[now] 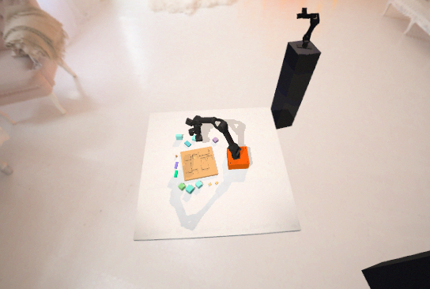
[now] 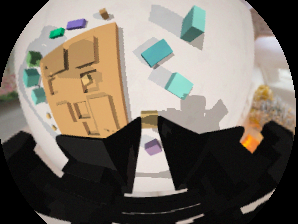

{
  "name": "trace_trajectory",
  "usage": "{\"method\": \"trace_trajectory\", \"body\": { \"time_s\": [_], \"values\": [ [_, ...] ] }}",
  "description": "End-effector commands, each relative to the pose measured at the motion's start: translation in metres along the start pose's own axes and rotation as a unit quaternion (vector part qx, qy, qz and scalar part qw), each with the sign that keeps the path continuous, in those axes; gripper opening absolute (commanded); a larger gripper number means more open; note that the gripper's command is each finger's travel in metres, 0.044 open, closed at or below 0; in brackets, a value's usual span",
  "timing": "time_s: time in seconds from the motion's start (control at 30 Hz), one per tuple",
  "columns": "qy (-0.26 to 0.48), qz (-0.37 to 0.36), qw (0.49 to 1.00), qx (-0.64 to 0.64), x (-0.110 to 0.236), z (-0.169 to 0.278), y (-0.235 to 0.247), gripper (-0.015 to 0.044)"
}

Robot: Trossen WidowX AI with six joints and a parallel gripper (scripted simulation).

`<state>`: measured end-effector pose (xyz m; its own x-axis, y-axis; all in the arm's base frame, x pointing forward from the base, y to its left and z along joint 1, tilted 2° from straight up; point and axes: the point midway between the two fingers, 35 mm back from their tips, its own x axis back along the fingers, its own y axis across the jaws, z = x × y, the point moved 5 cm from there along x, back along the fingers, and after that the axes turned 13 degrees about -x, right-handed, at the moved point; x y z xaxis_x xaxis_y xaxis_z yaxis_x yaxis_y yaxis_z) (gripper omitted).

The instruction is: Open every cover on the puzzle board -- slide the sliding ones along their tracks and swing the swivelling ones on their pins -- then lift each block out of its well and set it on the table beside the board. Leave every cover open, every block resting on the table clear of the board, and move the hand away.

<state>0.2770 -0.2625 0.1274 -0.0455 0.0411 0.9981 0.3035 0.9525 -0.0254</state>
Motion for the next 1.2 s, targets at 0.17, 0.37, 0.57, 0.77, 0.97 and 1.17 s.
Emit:
{"method": "trace_trajectory", "body": {
  "time_s": [0.17, 0.37, 0.57, 0.77, 0.97, 1.17],
  "values": [
    [0.0, -0.001, 1.0, 0.002, 0.0, 0.012, -0.022, 0.008],
    [0.0, -0.001, 1.0, 0.002, -0.009, 0.011, -0.023, 0.008],
    [0.0, -0.001, 1.0, 0.002, -0.019, 0.01, -0.024, 0.008],
    [0.0, -0.001, 1.0, 0.002, -0.028, 0.009, -0.024, 0.008],
    [0.0, -0.001, 1.0, 0.002, -0.038, 0.009, -0.024, 0.008],
    [0.0, -0.001, 1.0, 0.002, -0.048, 0.009, -0.024, 0.008]
  ]
}}
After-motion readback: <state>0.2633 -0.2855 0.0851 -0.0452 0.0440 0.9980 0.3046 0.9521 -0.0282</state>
